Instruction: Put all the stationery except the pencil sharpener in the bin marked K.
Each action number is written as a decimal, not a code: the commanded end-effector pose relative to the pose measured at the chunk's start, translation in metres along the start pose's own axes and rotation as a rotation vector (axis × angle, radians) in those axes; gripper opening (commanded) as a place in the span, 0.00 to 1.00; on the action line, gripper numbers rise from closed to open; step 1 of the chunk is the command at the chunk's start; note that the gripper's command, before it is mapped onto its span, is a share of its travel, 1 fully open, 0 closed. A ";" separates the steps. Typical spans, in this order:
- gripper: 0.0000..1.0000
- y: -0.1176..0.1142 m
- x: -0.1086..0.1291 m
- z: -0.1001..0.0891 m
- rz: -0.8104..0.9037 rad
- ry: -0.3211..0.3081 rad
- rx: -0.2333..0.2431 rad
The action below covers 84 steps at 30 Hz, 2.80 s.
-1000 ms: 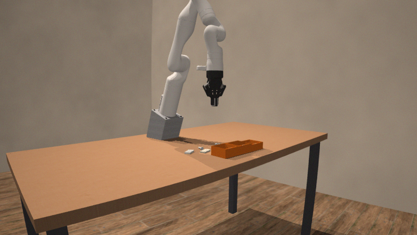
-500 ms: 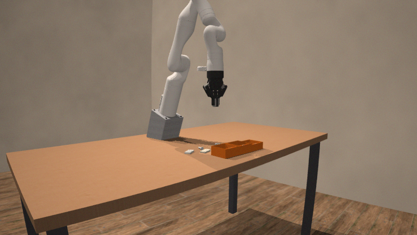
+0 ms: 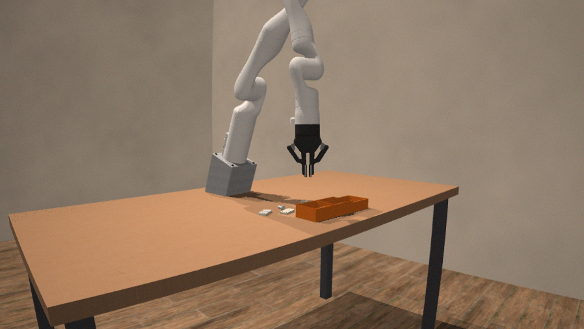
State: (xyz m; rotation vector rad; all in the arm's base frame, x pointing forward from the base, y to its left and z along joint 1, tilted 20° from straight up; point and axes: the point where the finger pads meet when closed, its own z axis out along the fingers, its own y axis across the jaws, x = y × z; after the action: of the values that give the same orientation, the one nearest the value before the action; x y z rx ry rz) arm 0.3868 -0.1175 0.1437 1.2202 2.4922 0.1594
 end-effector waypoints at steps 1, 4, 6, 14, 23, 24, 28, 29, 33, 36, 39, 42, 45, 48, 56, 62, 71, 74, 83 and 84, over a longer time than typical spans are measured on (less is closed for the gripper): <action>0.09 -0.003 -0.014 0.027 0.151 0.019 0.009; 0.09 -0.002 -0.029 0.047 0.294 0.017 0.011; 0.09 -0.002 -0.029 0.048 0.389 0.016 0.011; 0.09 -0.003 -0.026 0.048 0.774 0.023 0.019; 0.09 -0.003 -0.026 0.048 1.150 0.020 0.026; 0.09 -0.003 -0.026 0.048 1.200 0.020 0.026; 0.09 -0.002 -0.026 0.048 1.398 0.017 0.028; 0.09 -0.003 -0.026 0.048 1.441 0.016 0.031; 0.09 -0.003 -0.026 0.048 1.537 0.014 0.033; 0.09 -0.003 -0.026 0.048 1.687 0.012 0.034; 0.09 -0.003 -0.026 0.048 1.837 0.009 0.036; 0.09 -0.003 -0.026 0.048 1.987 0.007 0.037; 0.09 -0.003 -0.026 0.048 2.137 0.004 0.038; 0.09 -0.003 -0.026 0.048 2.287 0.002 0.040; 0.09 -0.003 -0.026 0.048 2.422 -0.001 0.041; 0.09 -0.003 -0.026 0.048 2.422 -0.001 0.041; 0.09 -0.004 -0.029 0.059 2.419 -0.007 0.029; 0.09 -0.004 -0.028 0.067 2.420 -0.007 0.030; 0.09 -0.005 -0.028 0.089 2.420 -0.007 0.031; 0.09 -0.005 -0.028 0.089 2.420 -0.007 0.031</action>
State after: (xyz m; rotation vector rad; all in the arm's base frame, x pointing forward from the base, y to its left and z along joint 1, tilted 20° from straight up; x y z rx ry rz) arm 0.4316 -0.1391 0.0732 3.0736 -0.2792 0.5527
